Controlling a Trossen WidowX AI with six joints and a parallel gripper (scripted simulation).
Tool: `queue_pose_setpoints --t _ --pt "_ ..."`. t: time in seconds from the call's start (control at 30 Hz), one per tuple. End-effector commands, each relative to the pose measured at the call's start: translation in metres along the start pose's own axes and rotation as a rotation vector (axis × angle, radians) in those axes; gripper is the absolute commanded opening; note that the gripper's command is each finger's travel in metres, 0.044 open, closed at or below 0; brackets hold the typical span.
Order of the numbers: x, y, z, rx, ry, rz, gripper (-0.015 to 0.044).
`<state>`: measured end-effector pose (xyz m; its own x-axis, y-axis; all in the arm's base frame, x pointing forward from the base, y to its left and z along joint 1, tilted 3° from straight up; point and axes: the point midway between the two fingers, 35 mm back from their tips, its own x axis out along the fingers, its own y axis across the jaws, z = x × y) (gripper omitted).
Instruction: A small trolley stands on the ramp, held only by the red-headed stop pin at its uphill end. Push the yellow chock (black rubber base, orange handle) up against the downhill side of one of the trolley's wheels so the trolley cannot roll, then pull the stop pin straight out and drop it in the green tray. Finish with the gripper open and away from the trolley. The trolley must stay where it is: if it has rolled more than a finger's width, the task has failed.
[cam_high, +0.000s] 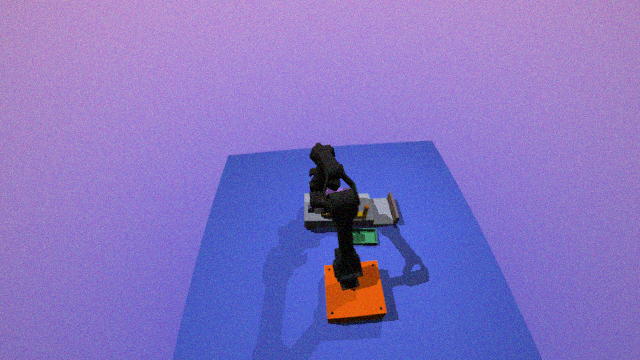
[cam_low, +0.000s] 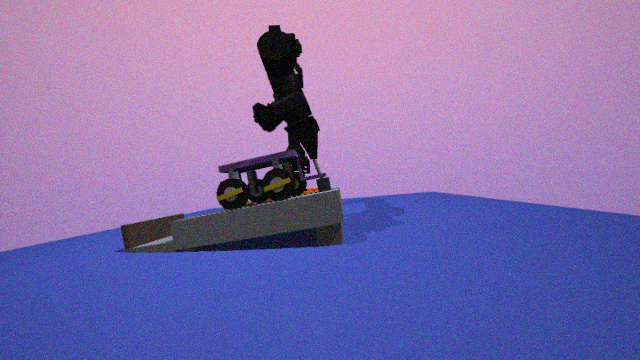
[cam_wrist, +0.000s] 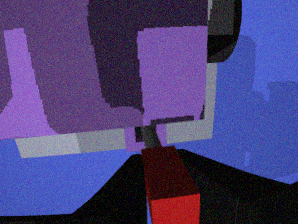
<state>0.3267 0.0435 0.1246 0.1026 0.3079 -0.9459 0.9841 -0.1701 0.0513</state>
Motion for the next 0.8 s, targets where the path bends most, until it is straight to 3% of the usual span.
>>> queue_pose_setpoints --t 0.0,0.77 --pt "-0.005 0.0 -0.002 -0.005 0.006 0.002 0.0" --pt "-0.021 0.002 -0.006 -0.005 0.006 0.002 0.0"
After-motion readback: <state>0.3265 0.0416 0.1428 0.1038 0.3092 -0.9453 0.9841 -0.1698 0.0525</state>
